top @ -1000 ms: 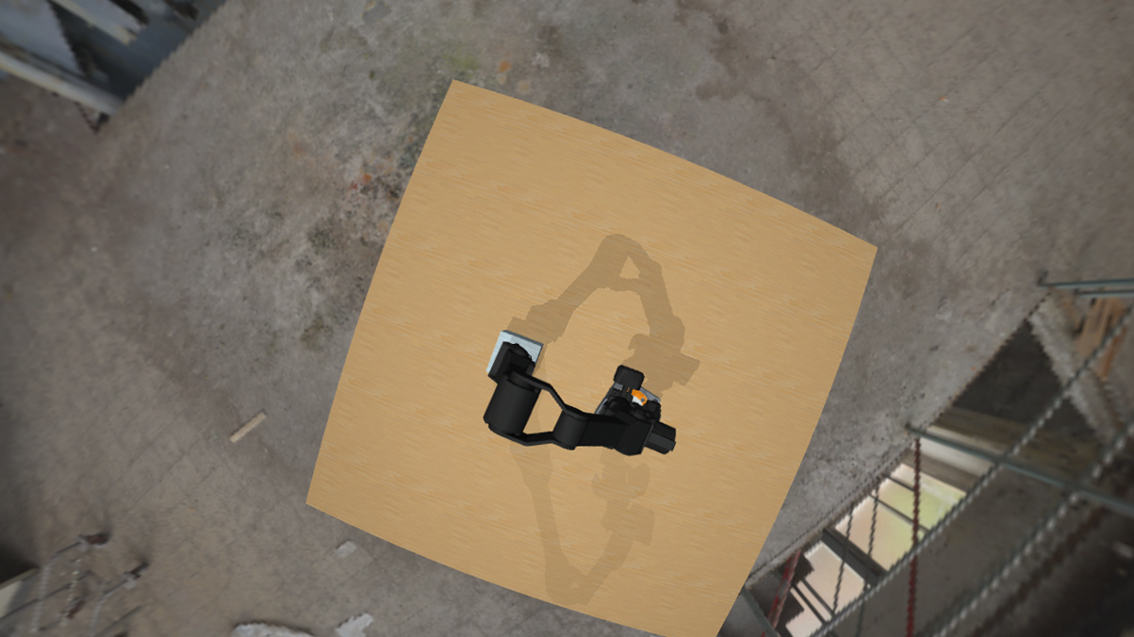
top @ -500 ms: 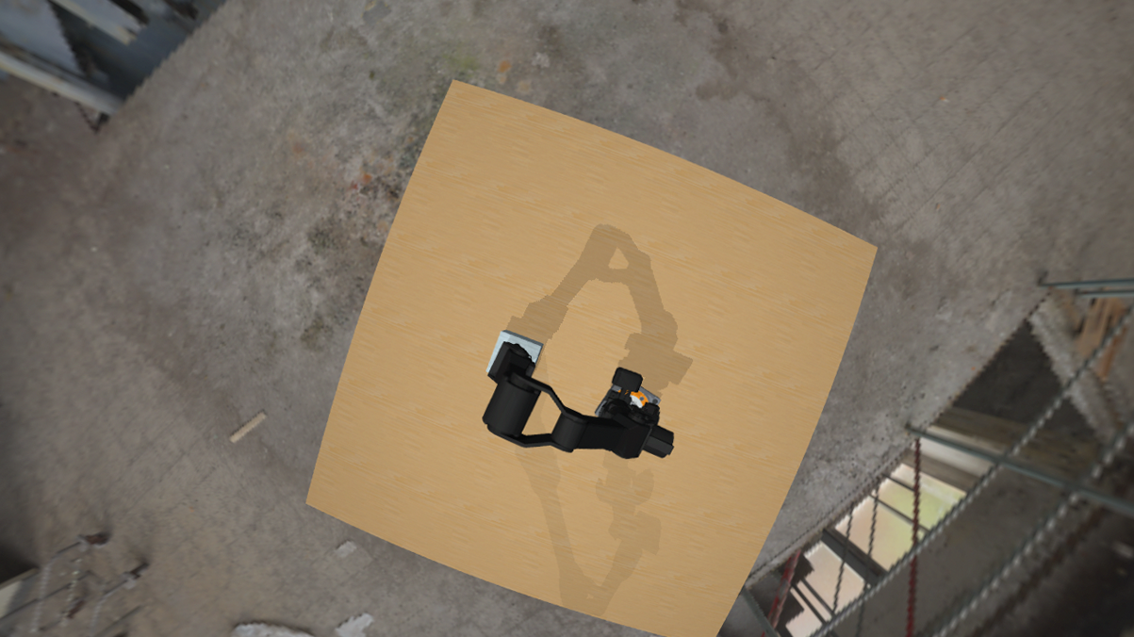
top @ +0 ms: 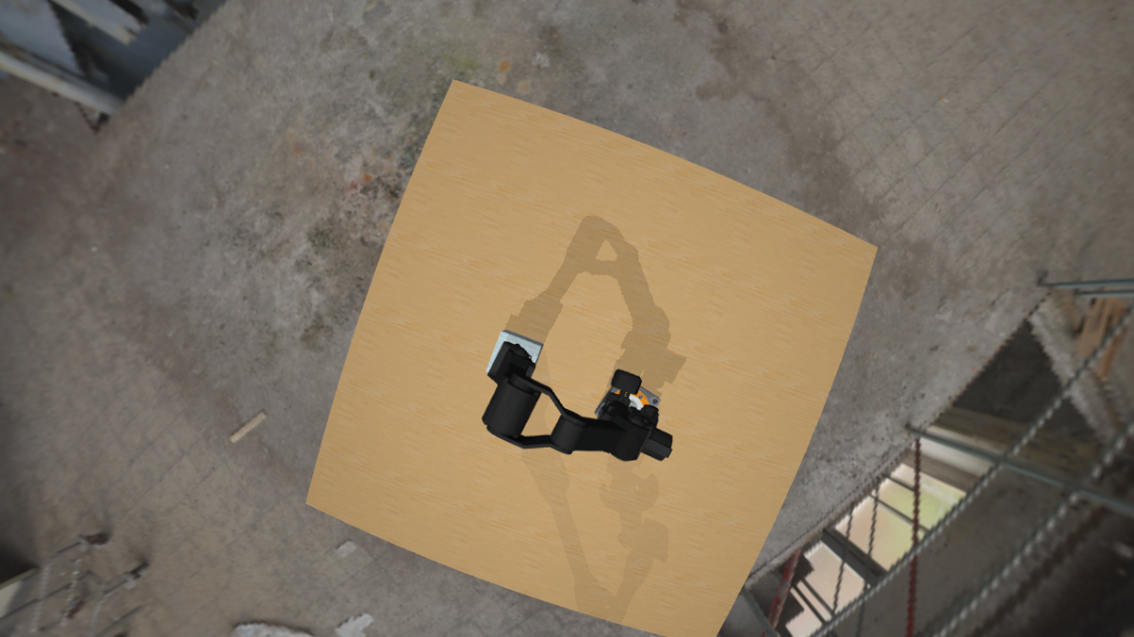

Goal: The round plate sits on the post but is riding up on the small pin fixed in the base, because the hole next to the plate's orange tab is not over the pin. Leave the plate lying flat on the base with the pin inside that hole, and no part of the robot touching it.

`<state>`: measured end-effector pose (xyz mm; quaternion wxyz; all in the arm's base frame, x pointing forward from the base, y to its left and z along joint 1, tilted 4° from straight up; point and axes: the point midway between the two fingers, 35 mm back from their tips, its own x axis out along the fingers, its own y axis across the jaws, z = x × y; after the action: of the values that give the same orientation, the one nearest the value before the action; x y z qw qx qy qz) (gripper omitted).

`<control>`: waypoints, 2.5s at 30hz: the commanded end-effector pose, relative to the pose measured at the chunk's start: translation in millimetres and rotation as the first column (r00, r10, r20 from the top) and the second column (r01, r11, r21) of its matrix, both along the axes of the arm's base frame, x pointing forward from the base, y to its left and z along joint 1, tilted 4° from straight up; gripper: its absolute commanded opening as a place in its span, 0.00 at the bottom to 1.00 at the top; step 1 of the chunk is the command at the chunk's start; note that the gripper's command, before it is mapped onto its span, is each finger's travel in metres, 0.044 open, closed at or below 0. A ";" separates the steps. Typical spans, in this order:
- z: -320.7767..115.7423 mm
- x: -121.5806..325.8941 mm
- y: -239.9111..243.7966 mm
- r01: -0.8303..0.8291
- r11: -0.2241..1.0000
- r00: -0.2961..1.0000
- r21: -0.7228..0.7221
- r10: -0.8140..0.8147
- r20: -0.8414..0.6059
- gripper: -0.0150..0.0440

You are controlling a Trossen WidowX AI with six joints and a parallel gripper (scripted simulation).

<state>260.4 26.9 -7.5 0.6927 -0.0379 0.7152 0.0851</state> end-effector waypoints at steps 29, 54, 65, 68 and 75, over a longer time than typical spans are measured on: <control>-0.9 13.7 -27.6 0.009 1.000 1.000 -0.017 -0.009 0.003 0.25; 1.6 30.5 -41.0 0.009 1.000 1.000 -0.018 -0.009 0.004 0.25; 1.6 36.2 -43.3 0.009 1.000 1.000 -0.018 -0.009 0.005 0.25; 0.9 37.8 -43.9 0.009 1.000 1.000 -0.018 -0.009 0.005 0.25; 15.0 39.2 -44.4 0.009 1.000 1.000 -0.018 -0.009 0.005 0.25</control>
<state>295.3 -16.1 -4.8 0.6889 -0.0385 0.7198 0.0762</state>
